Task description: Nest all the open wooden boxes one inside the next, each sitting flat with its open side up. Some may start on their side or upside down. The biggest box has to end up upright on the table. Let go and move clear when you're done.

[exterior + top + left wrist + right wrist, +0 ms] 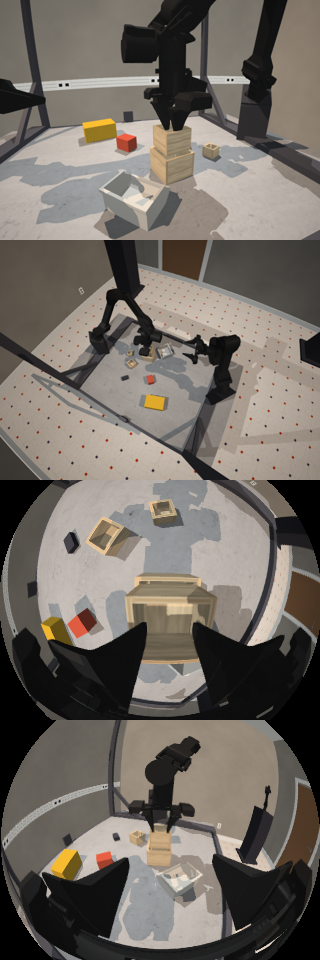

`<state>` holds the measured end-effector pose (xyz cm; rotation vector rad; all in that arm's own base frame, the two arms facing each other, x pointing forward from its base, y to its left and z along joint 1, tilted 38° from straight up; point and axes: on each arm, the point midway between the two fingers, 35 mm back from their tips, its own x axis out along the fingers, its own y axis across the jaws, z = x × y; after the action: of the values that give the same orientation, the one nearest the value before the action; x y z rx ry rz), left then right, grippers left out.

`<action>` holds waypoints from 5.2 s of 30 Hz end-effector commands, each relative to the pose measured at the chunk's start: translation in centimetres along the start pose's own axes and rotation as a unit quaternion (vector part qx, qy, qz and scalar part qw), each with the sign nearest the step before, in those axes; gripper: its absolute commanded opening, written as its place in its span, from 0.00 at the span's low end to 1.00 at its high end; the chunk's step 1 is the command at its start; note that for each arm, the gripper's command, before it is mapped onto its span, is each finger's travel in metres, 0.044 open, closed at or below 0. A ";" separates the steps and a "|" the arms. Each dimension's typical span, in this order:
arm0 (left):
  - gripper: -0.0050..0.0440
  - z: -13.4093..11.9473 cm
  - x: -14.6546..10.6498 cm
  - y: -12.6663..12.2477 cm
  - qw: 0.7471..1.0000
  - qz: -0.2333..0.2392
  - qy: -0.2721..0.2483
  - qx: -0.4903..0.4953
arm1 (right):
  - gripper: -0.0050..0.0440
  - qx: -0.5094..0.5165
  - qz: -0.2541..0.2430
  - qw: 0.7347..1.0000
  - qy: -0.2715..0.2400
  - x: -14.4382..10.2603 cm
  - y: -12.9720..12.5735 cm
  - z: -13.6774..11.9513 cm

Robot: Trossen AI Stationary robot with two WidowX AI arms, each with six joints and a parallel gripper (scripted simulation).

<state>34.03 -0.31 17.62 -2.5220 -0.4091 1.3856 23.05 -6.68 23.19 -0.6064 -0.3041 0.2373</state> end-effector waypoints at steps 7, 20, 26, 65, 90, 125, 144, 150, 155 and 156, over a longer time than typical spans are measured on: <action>0.67 0.2 0.5 0.0 1.000 0.002 -0.002 0.002 | 0.92 0.002 0.000 1.000 0.001 -0.1 0.0 0.0; 0.67 0.1 1.0 0.0 1.000 0.002 -0.002 0.002 | 0.92 0.002 0.000 1.000 0.001 -0.1 0.0 0.0; 0.67 0.1 1.8 0.0 1.000 0.002 -0.002 0.003 | 0.92 0.002 0.000 1.000 0.001 -0.1 0.0 0.0; 0.67 0.1 6.3 0.0 1.000 0.002 -0.002 0.003 | 0.92 0.002 0.000 1.000 0.001 -0.1 0.0 0.0; 0.67 -0.2 6.4 0.0 1.000 0.003 0.001 0.001 | 0.92 0.002 0.000 1.000 0.001 -0.1 0.0 0.0; 0.18 -0.4 5.9 -0.2 1.000 0.001 0.008 -0.003 | 0.92 0.002 0.000 1.000 0.001 -0.1 0.0 0.0; 0.10 -1.0 4.3 -0.3 0.982 0.004 0.018 -0.189 | 0.92 0.002 0.000 1.000 0.001 -0.1 0.0 0.0; 0.09 -1.0 3.6 -0.1 0.938 0.005 0.013 -0.347 | 0.92 0.002 0.000 1.000 0.001 -0.1 0.0 0.0; 0.08 -1.1 3.0 -0.2 0.905 0.008 0.016 -0.425 | 0.92 0.002 0.000 1.000 0.001 -0.1 0.0 0.0; 0.06 -1.0 3.2 0.0 0.885 0.006 0.010 -0.466 | 0.92 0.002 0.000 1.000 0.001 -0.1 0.0 0.0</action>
<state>36.38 0.96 14.49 -3.1394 -1.1724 1.4083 23.05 -6.68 23.19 -0.6064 -0.3041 0.2373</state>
